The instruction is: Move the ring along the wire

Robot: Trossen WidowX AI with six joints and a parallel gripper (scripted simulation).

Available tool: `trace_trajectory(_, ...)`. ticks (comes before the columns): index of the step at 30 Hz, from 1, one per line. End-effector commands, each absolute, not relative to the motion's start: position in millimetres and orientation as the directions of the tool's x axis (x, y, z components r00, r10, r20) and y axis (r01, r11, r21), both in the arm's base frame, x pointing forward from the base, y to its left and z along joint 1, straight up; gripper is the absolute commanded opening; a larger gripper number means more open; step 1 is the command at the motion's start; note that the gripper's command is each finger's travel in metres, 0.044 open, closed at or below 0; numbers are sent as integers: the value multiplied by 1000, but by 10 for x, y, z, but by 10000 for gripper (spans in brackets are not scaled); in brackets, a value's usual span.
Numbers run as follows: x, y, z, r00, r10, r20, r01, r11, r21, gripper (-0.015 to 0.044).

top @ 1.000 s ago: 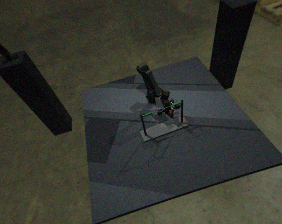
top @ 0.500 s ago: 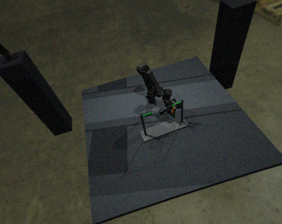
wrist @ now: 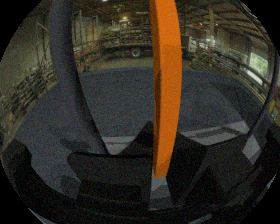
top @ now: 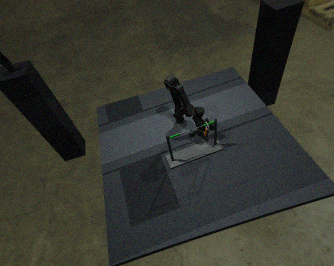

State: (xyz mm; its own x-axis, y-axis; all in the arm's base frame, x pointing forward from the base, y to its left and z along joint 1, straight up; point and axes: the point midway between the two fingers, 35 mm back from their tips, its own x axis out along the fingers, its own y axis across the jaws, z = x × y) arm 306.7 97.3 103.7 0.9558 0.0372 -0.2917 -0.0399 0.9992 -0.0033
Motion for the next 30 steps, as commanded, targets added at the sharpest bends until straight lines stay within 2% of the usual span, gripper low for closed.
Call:
trace_trajectory(1, 3067, 968, 990, 957, 33, -289, -34, 999, 0, -150)
trace_trajectory(20, 3067, 968, 987, 957, 33, -289, -34, 999, 0, -150)
trace_trajectory(30, 3067, 974, 987, 956, 37, -289, -39, 999, -2, 112)
